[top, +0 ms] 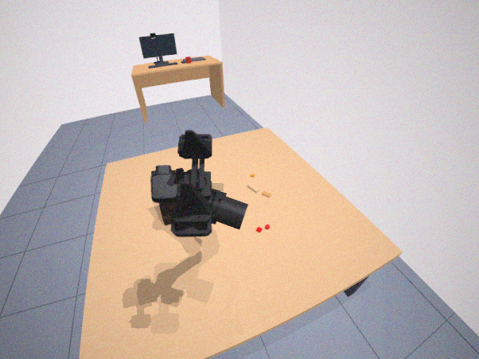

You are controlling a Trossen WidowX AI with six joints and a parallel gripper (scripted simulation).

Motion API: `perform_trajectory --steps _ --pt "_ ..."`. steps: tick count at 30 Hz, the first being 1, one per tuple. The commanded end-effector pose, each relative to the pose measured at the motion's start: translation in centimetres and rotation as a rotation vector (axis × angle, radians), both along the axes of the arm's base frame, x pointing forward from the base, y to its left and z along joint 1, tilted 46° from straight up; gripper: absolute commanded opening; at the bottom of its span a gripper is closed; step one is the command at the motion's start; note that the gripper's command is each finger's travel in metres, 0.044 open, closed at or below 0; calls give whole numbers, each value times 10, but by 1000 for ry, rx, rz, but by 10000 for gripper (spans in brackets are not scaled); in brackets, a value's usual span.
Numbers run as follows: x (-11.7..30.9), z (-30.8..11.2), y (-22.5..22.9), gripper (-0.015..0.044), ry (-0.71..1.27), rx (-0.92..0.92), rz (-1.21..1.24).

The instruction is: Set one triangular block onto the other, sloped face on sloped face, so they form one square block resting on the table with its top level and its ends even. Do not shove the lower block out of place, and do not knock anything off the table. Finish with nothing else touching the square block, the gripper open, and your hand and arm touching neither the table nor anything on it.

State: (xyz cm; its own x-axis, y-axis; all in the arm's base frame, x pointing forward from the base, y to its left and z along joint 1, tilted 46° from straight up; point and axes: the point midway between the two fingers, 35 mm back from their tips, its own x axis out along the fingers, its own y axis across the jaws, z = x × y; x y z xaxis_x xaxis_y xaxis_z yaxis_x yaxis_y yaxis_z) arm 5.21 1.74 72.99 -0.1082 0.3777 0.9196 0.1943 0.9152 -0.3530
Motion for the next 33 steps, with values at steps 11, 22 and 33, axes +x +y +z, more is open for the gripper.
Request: perform_trajectory --steps 11,22,33 --pt "-76 -22 69 440 1 -270 144" --pt "-118 -98 204 440 317 -723 316" --pt "-73 -187 304 440 816 -943 285"
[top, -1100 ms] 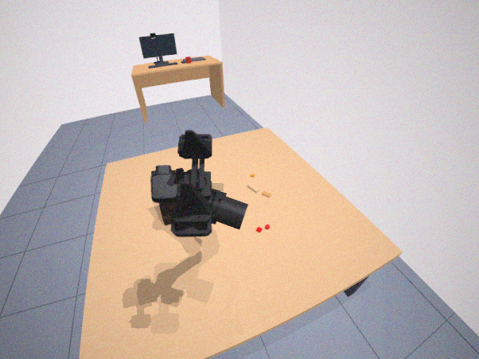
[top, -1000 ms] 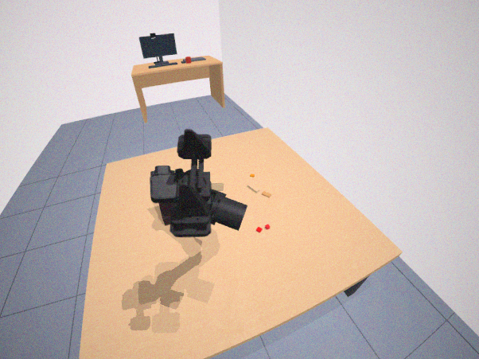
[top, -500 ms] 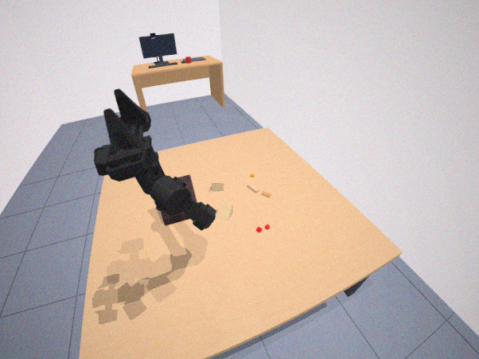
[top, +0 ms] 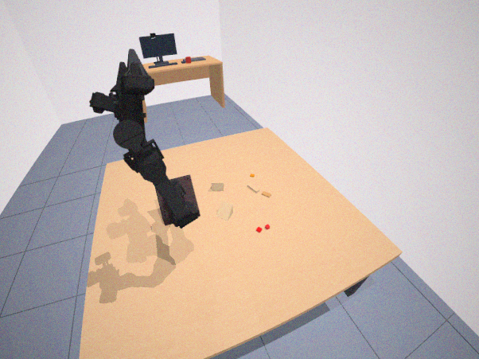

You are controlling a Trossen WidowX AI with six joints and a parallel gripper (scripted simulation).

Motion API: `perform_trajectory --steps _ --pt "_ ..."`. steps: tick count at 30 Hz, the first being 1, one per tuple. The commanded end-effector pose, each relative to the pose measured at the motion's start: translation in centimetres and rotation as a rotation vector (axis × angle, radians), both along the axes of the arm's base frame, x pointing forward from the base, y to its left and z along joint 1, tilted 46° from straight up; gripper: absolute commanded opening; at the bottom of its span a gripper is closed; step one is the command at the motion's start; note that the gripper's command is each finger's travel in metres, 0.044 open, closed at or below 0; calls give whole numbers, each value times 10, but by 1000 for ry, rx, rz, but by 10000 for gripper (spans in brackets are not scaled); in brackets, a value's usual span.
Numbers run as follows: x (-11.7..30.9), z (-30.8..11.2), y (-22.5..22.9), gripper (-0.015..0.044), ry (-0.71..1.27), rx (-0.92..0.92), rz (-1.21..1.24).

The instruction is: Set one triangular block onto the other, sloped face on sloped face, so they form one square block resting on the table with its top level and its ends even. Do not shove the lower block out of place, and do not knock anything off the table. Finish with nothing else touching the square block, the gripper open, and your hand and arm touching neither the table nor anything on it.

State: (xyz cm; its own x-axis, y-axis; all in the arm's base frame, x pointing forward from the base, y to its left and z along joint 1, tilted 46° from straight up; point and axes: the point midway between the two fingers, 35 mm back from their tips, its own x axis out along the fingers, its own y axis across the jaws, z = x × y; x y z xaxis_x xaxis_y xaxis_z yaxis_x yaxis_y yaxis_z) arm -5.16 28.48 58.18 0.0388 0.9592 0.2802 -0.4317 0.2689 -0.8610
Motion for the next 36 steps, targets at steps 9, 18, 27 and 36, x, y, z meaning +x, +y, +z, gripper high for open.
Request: perform_trajectory --steps 9,18,27,36 --pt "104 -128 87 440 609 -279 -348" --pt "197 -225 90 440 1097 -267 -716" --pt "271 -309 54 440 1479 -120 -1084" --pt "330 -399 -20 440 1828 365 -1588"
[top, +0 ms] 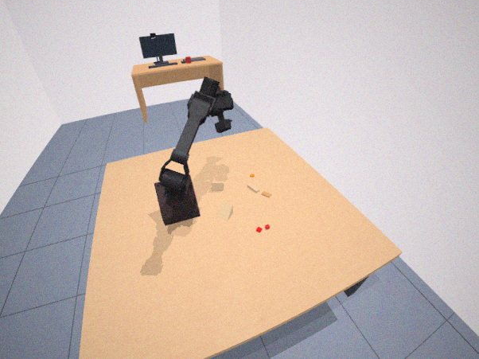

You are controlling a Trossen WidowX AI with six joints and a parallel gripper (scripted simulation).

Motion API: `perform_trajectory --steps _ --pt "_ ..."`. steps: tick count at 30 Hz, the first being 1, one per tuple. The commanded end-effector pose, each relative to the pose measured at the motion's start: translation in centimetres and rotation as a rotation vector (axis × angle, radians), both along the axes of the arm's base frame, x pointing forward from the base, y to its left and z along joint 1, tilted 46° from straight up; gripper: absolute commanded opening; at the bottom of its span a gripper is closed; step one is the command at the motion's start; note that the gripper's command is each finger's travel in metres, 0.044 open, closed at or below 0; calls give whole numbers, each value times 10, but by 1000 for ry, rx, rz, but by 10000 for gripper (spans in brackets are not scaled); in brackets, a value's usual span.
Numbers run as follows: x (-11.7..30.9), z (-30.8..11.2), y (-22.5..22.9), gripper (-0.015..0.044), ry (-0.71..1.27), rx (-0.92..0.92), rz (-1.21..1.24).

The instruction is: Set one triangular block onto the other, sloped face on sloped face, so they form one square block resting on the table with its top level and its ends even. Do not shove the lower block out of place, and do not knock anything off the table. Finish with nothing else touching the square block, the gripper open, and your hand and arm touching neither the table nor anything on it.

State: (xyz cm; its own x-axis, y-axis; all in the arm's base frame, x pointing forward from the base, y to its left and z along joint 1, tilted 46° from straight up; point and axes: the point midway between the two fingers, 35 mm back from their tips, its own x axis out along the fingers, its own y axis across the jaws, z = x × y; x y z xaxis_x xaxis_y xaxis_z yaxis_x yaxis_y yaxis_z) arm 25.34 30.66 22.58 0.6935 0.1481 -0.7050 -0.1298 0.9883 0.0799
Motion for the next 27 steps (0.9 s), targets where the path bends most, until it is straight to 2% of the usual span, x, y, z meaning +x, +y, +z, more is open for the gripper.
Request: perform_trajectory --steps 1,8,14,20,27 --pt "28 -50 -50 440 97 26 -407" --pt "46 -94 -112 440 115 56 -878" --pt "50 -124 -168 440 53 68 -1271" --pt "45 -146 -223 440 -84 65 -1639" --pt "29 -162 -283 440 -341 42 -2008"
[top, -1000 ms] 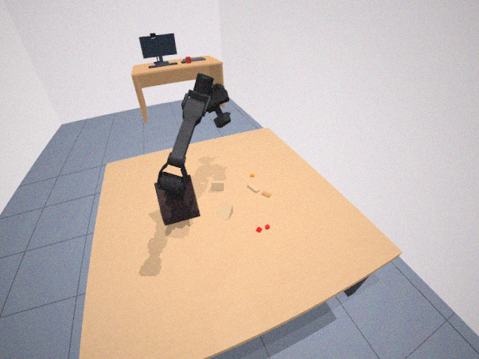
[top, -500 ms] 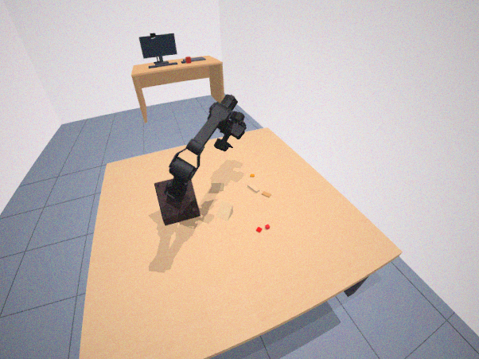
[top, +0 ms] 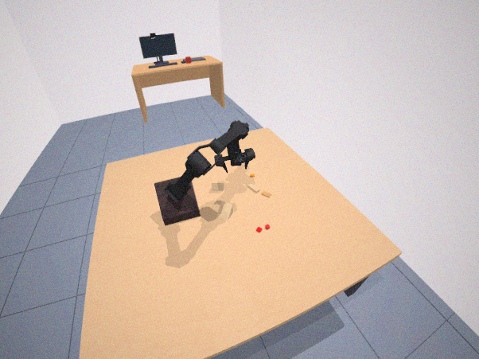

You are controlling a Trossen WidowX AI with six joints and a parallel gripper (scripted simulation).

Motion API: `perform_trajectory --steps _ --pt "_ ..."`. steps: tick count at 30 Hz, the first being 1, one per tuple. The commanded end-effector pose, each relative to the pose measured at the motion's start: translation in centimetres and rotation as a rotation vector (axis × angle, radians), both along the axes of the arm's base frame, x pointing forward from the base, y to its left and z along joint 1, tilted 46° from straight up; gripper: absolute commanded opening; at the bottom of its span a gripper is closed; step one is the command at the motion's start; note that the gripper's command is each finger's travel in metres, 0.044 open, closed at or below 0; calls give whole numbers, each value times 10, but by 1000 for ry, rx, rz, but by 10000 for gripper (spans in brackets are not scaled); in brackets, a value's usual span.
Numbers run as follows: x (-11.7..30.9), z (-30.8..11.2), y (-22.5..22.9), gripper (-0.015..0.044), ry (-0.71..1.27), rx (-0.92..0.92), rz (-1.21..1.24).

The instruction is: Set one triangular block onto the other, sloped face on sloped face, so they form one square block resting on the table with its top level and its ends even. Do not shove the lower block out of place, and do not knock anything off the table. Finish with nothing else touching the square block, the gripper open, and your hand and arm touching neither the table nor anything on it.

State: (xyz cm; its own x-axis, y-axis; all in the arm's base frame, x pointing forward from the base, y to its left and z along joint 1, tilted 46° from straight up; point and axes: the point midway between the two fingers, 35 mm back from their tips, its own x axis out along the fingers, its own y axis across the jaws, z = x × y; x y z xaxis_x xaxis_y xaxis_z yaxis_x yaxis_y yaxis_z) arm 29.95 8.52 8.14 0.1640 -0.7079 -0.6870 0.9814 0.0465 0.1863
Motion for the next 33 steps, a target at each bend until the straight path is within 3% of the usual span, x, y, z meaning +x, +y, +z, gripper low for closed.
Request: perform_trajectory --steps 1,7,33 --pt "-20 -19 -69 440 -137 -188 -425" --pt "-35 -24 -104 440 -240 -320 -633" --pt "-38 -36 -124 440 -253 -311 -644"
